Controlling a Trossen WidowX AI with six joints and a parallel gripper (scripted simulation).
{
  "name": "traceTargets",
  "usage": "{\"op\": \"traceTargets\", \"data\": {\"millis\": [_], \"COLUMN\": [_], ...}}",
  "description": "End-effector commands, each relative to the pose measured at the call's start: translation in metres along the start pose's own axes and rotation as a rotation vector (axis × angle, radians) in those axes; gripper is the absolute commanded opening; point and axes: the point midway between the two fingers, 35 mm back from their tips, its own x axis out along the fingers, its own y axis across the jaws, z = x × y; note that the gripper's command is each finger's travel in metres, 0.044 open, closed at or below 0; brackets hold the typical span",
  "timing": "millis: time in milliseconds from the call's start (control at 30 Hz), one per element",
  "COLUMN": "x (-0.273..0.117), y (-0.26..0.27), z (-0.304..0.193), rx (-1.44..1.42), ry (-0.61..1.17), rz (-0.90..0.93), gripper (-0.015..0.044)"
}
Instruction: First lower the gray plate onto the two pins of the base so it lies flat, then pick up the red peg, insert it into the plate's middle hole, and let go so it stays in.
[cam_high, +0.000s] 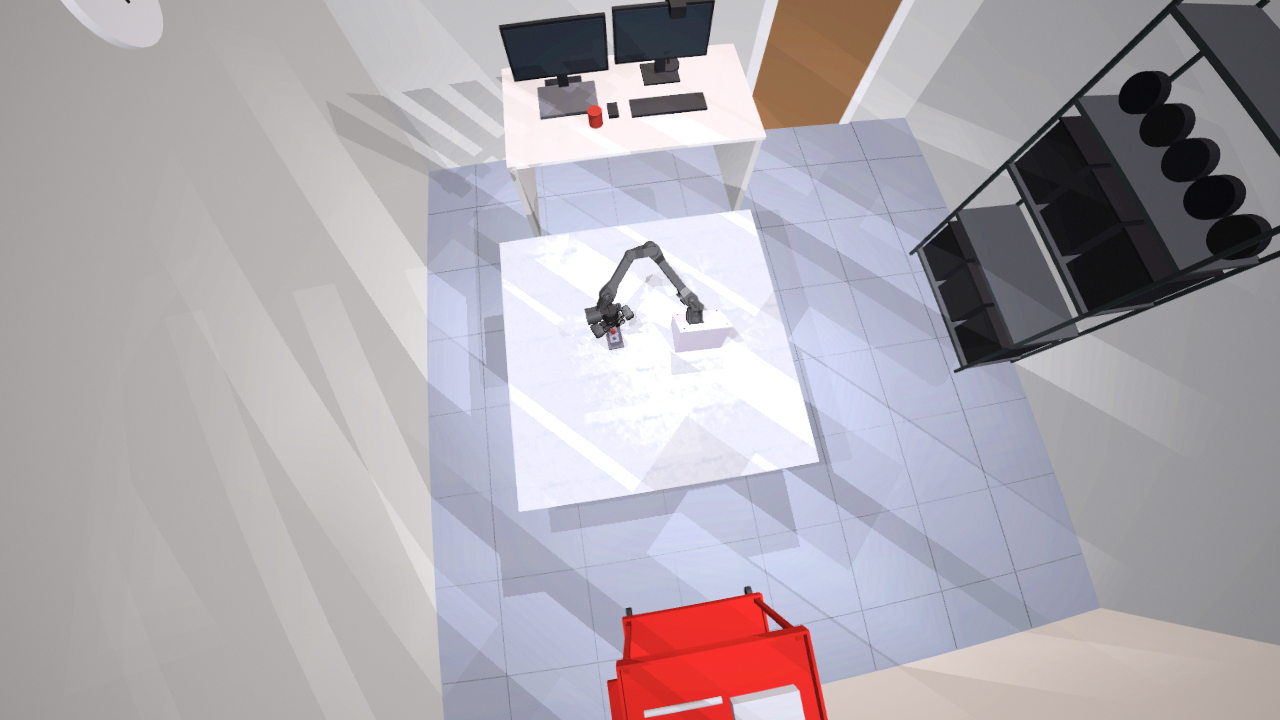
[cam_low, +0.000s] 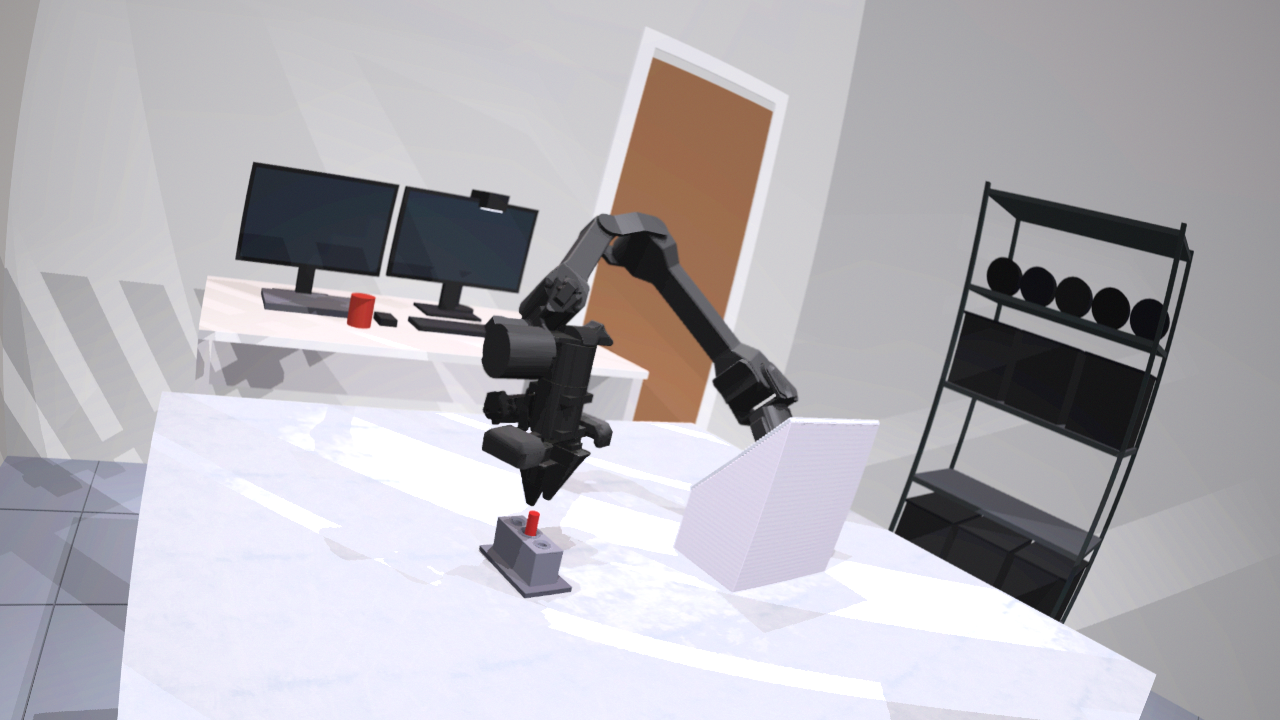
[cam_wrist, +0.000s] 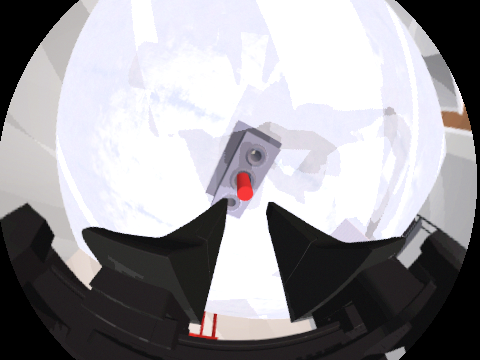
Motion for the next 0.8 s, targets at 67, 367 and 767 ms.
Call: {"op": "traceTargets", "data": {"millis": [67,367,767], "x": [-0.005,-0.011,-0.019], "y": [0.000,-0.001,-0.002], "z": [0.000,0.000,0.000], "rx": [0.003,0.003,0.003], "ry": [-0.003,-0.003,-0.003], "rz": [0.001,0.001,0.001], "gripper": [0.0150,0.0150,0.0150]}}
